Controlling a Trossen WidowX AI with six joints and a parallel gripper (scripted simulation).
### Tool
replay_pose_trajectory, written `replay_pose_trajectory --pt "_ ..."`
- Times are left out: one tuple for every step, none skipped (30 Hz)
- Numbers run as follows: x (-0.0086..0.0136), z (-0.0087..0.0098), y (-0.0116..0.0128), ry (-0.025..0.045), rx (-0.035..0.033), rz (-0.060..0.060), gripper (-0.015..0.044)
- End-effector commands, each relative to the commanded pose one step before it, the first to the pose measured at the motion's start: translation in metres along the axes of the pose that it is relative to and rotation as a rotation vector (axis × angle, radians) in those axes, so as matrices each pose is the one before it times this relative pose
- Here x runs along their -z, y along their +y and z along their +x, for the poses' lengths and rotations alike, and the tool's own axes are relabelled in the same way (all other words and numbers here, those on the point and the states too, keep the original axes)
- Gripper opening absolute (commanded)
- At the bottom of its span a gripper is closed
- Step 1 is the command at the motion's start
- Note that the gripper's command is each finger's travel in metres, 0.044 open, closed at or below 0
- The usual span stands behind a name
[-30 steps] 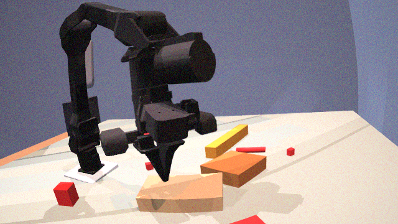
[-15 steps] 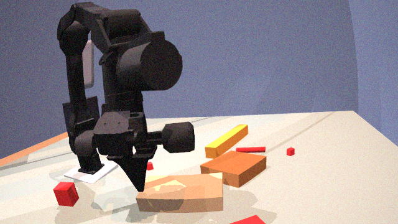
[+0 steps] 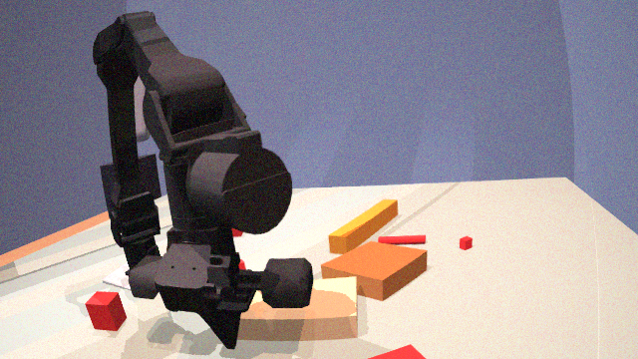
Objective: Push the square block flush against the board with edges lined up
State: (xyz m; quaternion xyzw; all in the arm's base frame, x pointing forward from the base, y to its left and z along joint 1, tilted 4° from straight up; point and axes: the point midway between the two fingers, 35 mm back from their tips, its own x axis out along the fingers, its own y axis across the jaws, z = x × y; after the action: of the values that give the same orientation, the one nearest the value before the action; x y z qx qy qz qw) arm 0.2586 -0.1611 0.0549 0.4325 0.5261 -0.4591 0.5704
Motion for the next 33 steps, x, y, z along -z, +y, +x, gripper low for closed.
replay_pose_trajectory --pt "-0.001 0.00024 0.00302 -0.01323 -0.0181 0.0039 0.0" --pt "0.00109 -0.00003 0.00017 0.00011 -0.00002 0.0 0.0" --pt "0.00135 -0.00004 0.0002 0.00014 -0.00002 0.0 0.0" --pt "0.00157 -0.00004 0.00022 0.00016 -0.00002 0.0 0.0" --pt "0.00166 -0.00004 0.00022 0.00017 -0.00002 0.0 0.0" --pt "0.00167 -0.00004 0.00022 0.00017 -0.00002 0.0 0.0" --pt "0.00167 -0.00004 0.0002 0.00017 -0.00002 0.0 0.0" --pt "0.00171 -0.00004 0.0002 0.00017 -0.00002 0.0 0.0" --pt "0.00171 -0.00003 0.00019 0.00017 -0.00002 0.0 0.0" --pt "0.0017 -0.00003 0.00017 0.00017 -0.00002 0.0 0.0" --pt "0.0017 -0.00003 0.00016 0.00017 -0.00002 0.0 0.0" --pt "0.0017 -0.00002 0.00015 0.00016 -0.00002 0.0 0.0" --pt "0.00168 -0.00002 0.00015 0.00016 -0.00002 0.0 0.0" --pt "0.0017 -0.00002 0.00015 0.00016 -0.00002 0.0 0.0" --pt "0.00168 -0.00002 0.00015 0.00016 -0.00002 0.0 0.0" --pt "0.00167 -0.00001 0.00016 0.00016 -0.00002 0.0 0.0" --pt "0.0017 -0.00001 0.00016 0.00016 -0.00002 0.0 0.0" --pt "0.0017 -0.00001 0.00017 0.00016 -0.00002 0.0 0.0" --pt "0.00168 -0.00001 0.00017 0.00016 -0.00002 0.0 0.0" --pt "0.00167 -0.00001 0.00017 0.00016 -0.00002 0.0 0.0" --pt "0.0017 0.0 0.00018 0.00016 -0.00002 0.0 0.0" --pt "0.0017 0.0 0.00019 0.00016 -0.00002 0.0 0.0" --pt "0.00168 0.0 0.00018 0.00016 -0.00002 0.0 0.0" --pt "0.00167 0.0 0.00019 0.00016 -0.00002 0.0 0.0" --pt "0.00167 0.0 0.00019 0.00016 -0.00002 0.0 0.0" --pt "0.00166 0.0 0.0002 0.00016 -0.00002 0.0 0.0" --pt "0.00169 0.00001 0.00021 0.00016 -0.00002 0.0 0.0" --pt "0.00166 0.00001 0.00022 0.00016 -0.00002 0.0 0.0" --pt "0.00169 0.00001 0.00023 0.00016 -0.00002 0.0 0.0" --pt "0.0017 0.00001 0.00024 0.00016 -0.00002 0.0 0.0" --pt "0.00165 0.00001 0.00024 0.00016 -0.00002 0.0 0.0" --pt "0.00166 0.00001 0.00025 0.00016 -0.00002 0.0 0.0" --pt "0.00166 0.00001 0.00026 0.00016 -0.00002 0.0 0.0"
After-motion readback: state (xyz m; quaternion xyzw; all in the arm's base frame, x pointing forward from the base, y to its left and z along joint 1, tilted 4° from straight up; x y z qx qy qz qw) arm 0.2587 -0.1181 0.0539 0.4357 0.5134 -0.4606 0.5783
